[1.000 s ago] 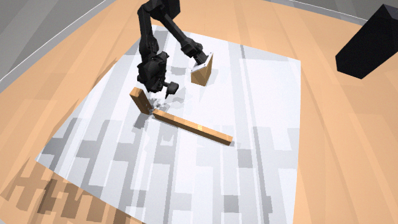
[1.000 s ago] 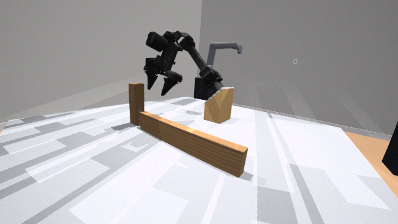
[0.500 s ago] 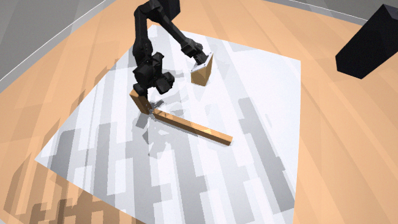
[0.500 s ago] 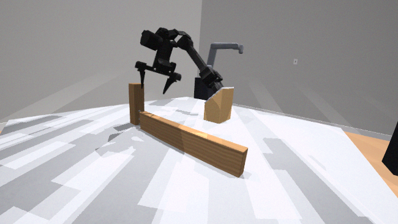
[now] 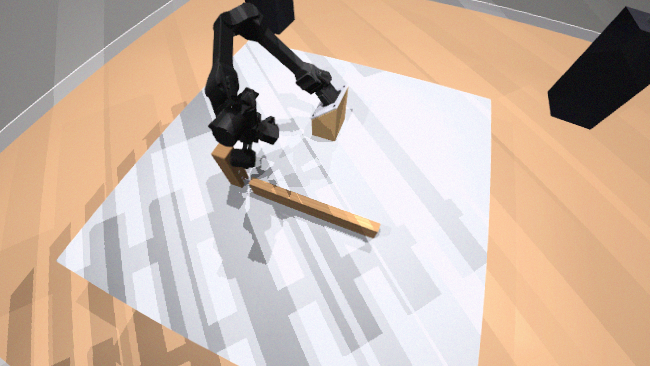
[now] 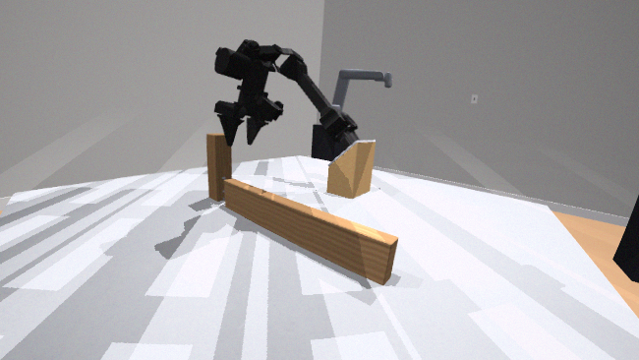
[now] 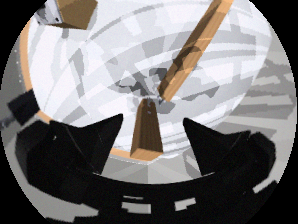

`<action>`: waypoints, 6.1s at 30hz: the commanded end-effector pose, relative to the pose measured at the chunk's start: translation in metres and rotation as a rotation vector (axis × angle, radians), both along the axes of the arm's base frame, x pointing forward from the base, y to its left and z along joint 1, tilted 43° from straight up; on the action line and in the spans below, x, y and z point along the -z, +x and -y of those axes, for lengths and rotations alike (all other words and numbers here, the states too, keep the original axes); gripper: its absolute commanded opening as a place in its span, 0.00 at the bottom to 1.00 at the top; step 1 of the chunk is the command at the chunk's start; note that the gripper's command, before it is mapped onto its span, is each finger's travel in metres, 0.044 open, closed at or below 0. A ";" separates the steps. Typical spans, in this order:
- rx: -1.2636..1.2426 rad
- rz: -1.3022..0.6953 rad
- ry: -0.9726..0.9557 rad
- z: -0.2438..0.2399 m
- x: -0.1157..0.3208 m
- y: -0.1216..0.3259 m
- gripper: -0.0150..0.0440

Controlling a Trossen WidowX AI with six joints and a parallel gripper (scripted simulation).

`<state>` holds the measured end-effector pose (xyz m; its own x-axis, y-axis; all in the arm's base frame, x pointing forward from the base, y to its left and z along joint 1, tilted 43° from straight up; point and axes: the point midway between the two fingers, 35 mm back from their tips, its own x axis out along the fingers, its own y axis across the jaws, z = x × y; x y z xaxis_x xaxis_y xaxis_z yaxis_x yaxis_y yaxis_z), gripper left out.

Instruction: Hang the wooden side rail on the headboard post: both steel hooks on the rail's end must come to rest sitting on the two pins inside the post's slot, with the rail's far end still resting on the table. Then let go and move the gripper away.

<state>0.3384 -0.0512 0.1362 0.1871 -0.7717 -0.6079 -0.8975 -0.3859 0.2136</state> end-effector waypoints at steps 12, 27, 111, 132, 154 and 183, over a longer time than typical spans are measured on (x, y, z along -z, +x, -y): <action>-0.029 -0.044 -0.015 0.001 -0.001 0.002 1.00; 0.227 0.137 0.154 -0.029 0.038 0.031 1.00; 0.359 0.211 0.210 0.036 0.143 0.048 0.45; 0.359 0.211 0.210 0.036 0.143 0.045 0.25; 0.359 0.210 0.210 0.037 0.143 0.036 0.25; 0.360 0.211 0.210 0.036 0.143 0.033 0.25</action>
